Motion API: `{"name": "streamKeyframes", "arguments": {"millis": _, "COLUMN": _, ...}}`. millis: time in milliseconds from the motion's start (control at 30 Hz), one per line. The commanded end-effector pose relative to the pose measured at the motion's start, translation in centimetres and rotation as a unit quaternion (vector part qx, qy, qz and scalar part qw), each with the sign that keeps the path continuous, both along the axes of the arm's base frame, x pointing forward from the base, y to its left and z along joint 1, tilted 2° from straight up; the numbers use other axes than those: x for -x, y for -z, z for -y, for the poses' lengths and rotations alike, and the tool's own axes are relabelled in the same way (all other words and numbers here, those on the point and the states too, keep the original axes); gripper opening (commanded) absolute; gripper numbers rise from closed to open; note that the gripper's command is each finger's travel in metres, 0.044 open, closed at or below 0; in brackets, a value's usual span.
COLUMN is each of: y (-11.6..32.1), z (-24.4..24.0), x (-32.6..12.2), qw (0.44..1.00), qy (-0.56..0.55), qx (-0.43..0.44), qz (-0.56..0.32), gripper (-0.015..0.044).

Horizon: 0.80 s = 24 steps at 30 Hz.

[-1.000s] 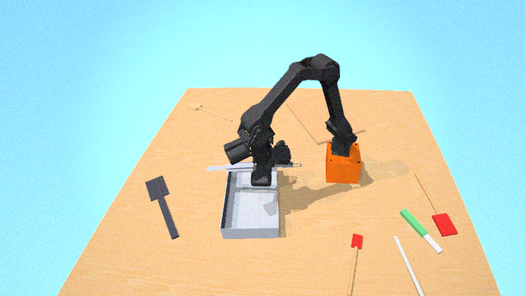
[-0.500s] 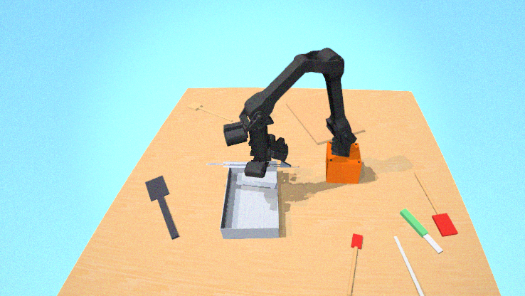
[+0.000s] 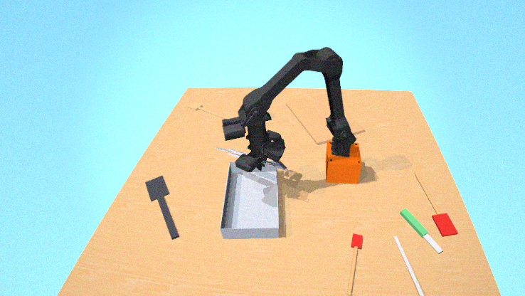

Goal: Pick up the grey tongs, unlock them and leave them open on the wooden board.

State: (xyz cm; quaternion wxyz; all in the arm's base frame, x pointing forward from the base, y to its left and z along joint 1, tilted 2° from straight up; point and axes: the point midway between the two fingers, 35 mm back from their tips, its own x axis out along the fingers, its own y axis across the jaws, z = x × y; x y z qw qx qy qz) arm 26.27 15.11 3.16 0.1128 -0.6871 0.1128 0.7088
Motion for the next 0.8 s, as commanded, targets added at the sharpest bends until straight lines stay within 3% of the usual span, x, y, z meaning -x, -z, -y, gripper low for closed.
{"name": "streamKeyframes", "arguments": {"millis": 0, "y": -0.4, "z": 0.5, "x": -0.8, "qw": 0.997, "qy": 0.075, "qx": 0.000, "qz": 0.005, "gripper": -0.0150}}
{"name": "streamKeyframes", "arguments": {"millis": 367, "y": -1.0, "z": 2.8, "x": -2.3, "qw": 0.952, "qy": 0.304, "qx": 0.005, "qz": 0.005, "gripper": -0.0150}}
{"name": "streamKeyframes", "arguments": {"millis": 767, "y": -1.4, "z": 5.7, "x": -3.7, "qw": 0.845, "qy": 0.535, "qx": 0.011, "qz": 0.003, "gripper": -0.0150}}
